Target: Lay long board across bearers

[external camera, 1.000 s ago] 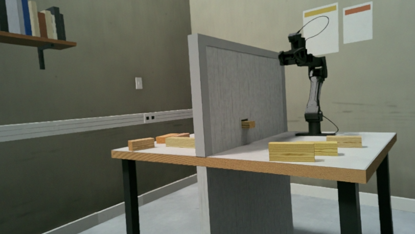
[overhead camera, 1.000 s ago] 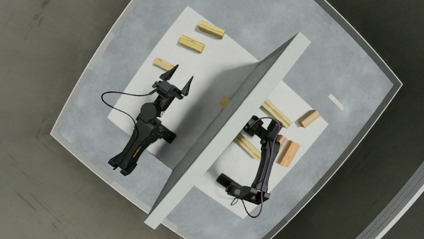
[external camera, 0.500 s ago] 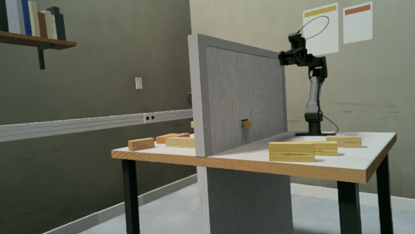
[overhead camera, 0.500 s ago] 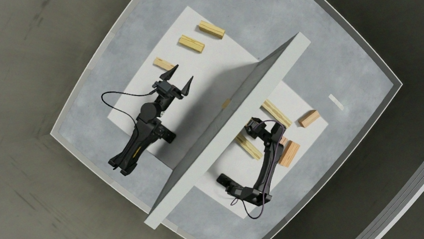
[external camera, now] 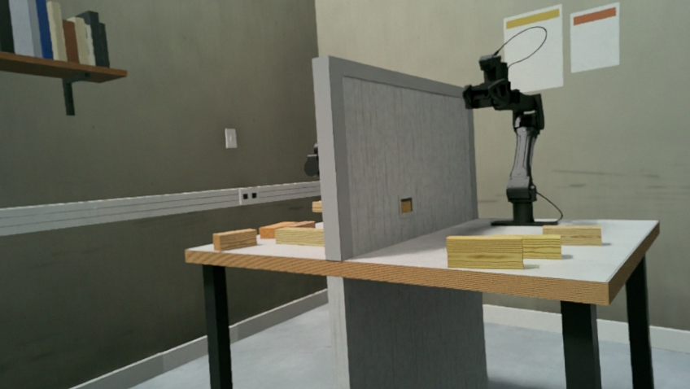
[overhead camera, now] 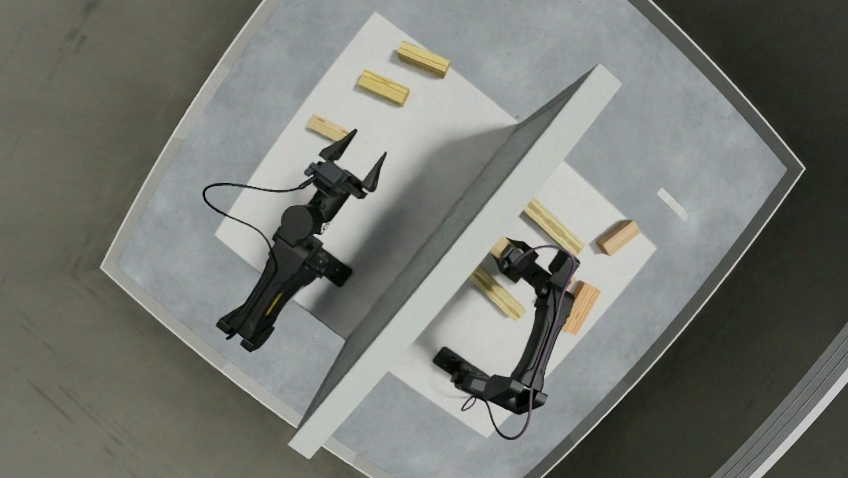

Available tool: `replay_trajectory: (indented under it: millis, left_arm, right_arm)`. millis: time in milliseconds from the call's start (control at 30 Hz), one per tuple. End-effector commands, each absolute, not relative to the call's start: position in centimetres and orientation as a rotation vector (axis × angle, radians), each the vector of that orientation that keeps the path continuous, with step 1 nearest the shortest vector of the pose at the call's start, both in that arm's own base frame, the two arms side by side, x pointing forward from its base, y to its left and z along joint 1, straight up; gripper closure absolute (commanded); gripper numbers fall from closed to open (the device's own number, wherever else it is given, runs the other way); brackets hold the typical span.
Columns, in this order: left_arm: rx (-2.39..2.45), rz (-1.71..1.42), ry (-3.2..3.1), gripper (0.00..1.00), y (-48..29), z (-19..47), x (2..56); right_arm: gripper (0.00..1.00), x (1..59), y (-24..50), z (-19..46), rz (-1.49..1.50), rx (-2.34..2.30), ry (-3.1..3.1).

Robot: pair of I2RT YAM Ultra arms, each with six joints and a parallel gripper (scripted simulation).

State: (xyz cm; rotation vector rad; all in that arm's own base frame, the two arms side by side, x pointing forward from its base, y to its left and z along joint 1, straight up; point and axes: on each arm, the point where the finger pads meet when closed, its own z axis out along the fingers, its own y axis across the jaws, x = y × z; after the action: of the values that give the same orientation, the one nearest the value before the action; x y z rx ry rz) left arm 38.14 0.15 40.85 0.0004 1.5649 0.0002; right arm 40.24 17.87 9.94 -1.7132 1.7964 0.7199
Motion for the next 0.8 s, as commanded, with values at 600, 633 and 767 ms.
replay_trajectory:
  millis: [600, 633, 767]
  left_arm:
    - [0.008, 0.000, 1.538, 0.26, -0.2, 42.6, 37.8]
    - [0.008, 0.000, 1.538, 0.26, -0.2, 42.6, 37.8]
    - [0.008, 0.000, 1.538, 0.26, -0.2, 42.6, 37.8]
  right_arm:
    - [1.00, 40.6, 15.0, 12.4, 0.754, -1.680, 1.710]
    - [1.00, 40.6, 14.8, 12.5, 0.751, -1.680, 1.708]
    - [1.00, 40.5, 14.2, 12.2, 0.759, -1.678, 1.712]
